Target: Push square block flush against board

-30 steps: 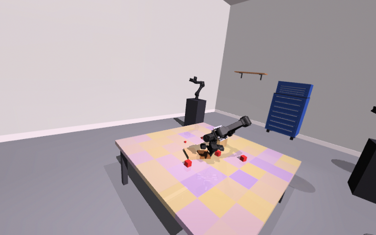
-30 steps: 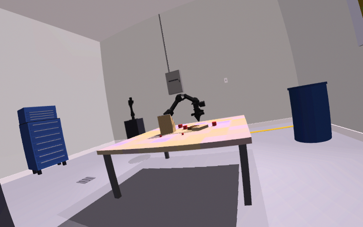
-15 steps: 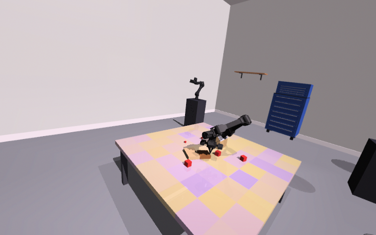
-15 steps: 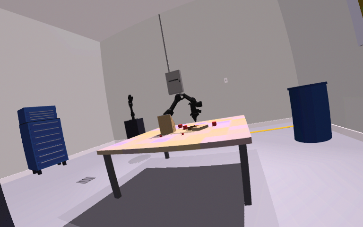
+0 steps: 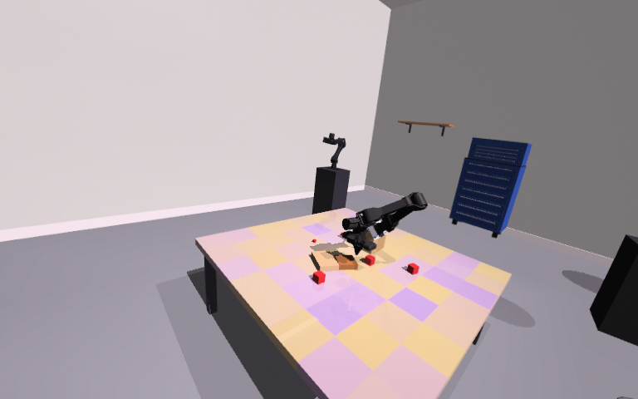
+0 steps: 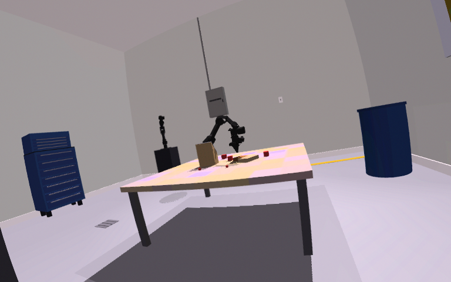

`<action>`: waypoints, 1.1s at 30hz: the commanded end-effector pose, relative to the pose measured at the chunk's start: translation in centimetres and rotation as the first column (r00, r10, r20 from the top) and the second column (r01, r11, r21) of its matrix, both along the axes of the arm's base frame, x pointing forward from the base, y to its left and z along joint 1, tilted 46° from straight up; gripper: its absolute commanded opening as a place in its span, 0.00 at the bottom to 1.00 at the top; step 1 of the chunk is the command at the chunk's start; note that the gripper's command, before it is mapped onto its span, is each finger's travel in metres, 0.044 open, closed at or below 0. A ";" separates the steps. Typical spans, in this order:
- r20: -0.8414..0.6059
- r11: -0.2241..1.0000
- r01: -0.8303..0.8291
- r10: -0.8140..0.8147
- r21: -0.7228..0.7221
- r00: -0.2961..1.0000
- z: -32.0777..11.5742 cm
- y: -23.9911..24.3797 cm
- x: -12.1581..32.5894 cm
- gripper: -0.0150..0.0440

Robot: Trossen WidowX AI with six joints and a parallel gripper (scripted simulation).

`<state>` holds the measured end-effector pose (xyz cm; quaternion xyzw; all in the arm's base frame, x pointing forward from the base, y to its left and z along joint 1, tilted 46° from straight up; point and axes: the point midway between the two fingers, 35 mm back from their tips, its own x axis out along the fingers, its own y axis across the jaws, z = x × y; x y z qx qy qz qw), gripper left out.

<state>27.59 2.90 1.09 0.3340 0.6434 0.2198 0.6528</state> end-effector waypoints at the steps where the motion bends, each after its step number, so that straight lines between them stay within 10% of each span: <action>1: -0.092 0.996 0.091 -0.091 0.000 0.992 -0.5 -0.4 -1.4 0.25; 13: -0.364 0.936 0.352 -0.337 -0.027 0.868 -1.9 -0.8 -5.3 0.25; 33: -0.370 0.935 0.355 -0.338 -0.023 0.866 -5.7 3.1 -4.8 0.25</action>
